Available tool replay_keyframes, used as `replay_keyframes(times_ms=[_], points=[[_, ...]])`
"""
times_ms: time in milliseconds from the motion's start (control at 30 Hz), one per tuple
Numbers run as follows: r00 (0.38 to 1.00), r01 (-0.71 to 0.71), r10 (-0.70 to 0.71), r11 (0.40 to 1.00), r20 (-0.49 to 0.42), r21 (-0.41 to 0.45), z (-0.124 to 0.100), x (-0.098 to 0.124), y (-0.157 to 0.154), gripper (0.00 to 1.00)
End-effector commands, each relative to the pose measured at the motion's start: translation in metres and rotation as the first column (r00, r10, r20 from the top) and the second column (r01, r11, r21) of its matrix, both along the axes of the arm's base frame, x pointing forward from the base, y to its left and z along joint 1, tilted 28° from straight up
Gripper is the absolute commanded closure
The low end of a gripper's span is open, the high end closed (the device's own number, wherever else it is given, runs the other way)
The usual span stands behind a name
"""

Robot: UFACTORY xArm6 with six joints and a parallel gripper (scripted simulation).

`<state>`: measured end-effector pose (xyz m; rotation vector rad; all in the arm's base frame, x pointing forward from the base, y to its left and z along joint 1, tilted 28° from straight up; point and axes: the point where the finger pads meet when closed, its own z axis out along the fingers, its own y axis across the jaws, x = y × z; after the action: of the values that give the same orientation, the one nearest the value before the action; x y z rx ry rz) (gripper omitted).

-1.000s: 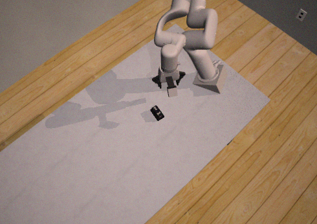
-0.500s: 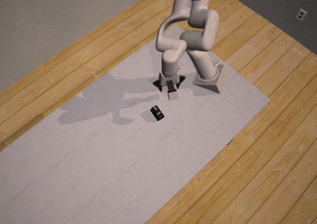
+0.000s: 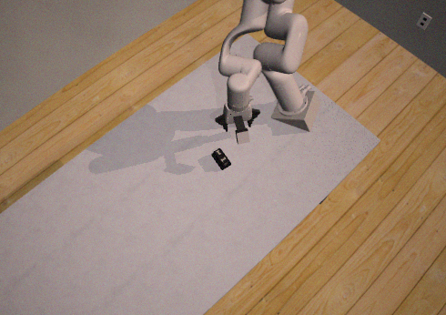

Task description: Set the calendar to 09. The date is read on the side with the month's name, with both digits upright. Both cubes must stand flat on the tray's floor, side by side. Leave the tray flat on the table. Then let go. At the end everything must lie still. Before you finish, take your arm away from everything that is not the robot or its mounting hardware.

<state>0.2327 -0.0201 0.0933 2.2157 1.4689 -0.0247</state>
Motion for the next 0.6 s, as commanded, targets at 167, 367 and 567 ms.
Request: replay_keyframes(times_ms=[167, 367, 567], points=[[1.0, 0.0, 0.0, 1.0, 0.002, 0.0, -0.0163, 0.0069, -0.0074, 0.0], [1.0, 0.0, 0.0, 1.0, 0.002, 0.0, -0.0179, 0.0073, -0.0081, 0.0], [1.0, 0.0, 0.0, 1.0, 0.002, 0.0, -0.0179, 0.0073, -0.0081, 0.0]])
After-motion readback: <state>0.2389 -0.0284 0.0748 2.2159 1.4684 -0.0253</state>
